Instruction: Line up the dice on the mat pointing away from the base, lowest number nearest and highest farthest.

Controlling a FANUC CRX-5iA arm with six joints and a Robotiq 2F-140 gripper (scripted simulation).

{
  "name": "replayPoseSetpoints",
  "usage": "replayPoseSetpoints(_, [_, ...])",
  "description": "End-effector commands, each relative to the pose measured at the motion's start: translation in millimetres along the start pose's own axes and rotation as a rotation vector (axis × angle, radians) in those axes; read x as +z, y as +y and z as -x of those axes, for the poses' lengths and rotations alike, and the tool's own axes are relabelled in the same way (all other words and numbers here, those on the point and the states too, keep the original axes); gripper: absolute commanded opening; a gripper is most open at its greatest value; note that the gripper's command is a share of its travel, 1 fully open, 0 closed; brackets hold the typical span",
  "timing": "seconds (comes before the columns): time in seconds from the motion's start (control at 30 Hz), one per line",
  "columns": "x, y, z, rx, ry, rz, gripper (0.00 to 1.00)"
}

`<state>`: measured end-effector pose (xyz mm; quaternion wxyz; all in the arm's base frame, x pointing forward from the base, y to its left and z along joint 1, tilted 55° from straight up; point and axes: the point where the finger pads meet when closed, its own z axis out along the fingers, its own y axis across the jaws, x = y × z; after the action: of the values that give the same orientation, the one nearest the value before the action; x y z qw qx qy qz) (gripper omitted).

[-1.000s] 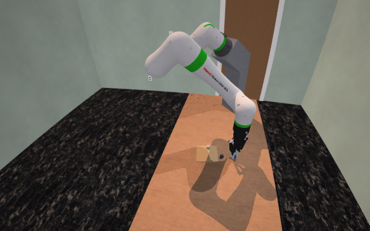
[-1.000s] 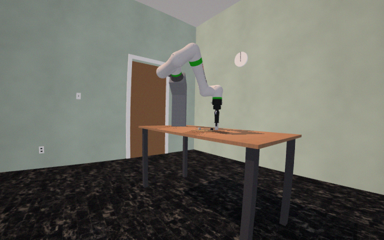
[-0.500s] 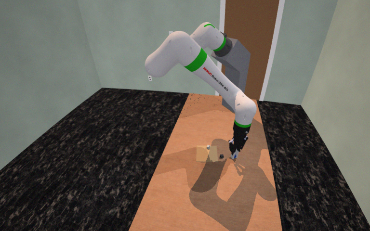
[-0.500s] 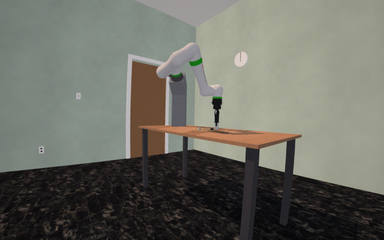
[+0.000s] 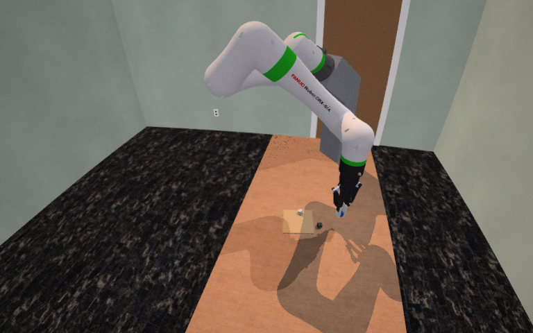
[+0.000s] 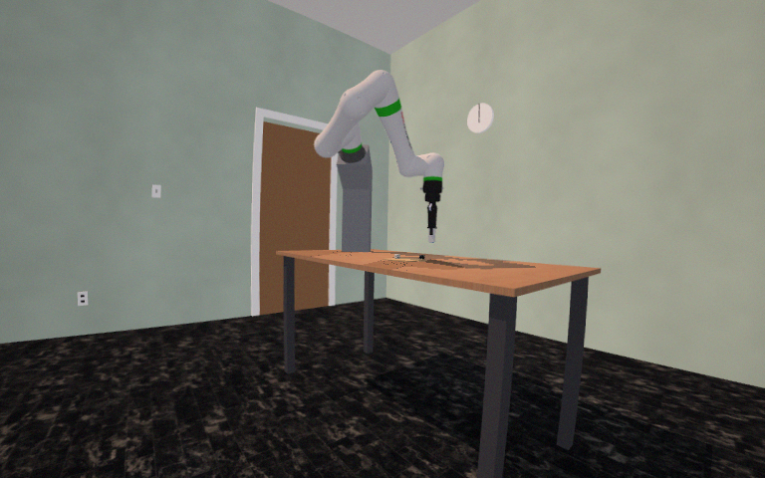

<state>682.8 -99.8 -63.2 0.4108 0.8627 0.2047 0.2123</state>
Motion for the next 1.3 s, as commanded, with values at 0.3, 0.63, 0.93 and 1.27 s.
replayPoseSetpoints(0.3, [-20,0,0,0.000,-0.002,0.000,0.09])
replayPoseSetpoints(0.63, [-18,62,29,0.233,-0.002,-0.007,0.09])
replayPoseSetpoints(0.93, [-24,145,85,0.565,-0.002,0.000,0.09])
replayPoseSetpoints(1.27, [-26,155,93,0.610,-0.002,0.002,0.09])
